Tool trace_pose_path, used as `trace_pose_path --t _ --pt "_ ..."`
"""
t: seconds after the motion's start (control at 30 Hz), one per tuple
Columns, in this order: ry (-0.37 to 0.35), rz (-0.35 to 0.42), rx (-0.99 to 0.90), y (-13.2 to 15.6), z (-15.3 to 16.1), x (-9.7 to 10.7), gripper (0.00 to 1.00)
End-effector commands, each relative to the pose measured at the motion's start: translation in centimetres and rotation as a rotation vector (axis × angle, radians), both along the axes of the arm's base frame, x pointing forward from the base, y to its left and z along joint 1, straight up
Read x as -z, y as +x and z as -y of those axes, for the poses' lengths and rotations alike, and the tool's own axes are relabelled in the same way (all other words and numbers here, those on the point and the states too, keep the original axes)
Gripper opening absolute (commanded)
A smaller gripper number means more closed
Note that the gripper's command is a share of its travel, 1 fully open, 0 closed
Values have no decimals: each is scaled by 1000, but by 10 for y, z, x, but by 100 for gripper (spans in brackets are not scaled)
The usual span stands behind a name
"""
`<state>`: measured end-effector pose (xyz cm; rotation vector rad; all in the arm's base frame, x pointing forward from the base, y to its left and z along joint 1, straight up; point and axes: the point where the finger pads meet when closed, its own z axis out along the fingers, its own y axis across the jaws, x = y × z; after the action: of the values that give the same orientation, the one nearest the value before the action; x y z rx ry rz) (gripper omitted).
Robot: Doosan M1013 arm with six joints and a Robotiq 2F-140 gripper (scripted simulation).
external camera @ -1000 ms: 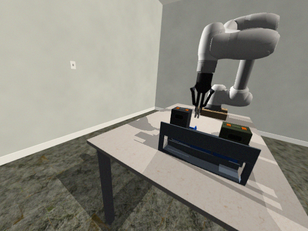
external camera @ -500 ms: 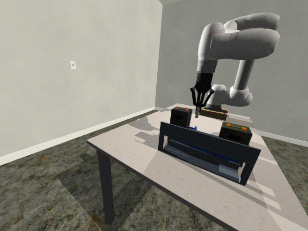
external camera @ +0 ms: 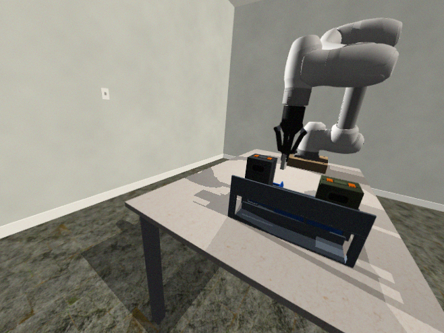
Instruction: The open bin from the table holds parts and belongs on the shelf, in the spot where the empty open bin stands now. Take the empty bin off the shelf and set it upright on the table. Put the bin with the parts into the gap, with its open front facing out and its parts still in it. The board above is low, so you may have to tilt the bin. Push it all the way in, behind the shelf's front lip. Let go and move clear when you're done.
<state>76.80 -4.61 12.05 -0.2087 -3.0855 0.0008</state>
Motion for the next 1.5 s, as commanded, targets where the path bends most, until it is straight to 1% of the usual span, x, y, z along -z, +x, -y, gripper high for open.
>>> trace_pose_path --t 0.0,0.07,0.27,0.37,0.4,0.47,0.5,0.67,1.47 --pt "-10 7 194 -14 7 3 10" --pt "-16 12 359 -28 14 6 10" --pt "-15 15 727 -77 33 18 10" --pt "-15 15 916 -97 39 23 10" --pt "-15 16 978 -102 41 24 10" --pt "-15 16 978 -102 41 24 10" --pt "-19 20 1156 -105 42 25 10" --pt "-34 36 1422 -112 44 27 10" --pt "-36 37 1435 -112 44 27 10"
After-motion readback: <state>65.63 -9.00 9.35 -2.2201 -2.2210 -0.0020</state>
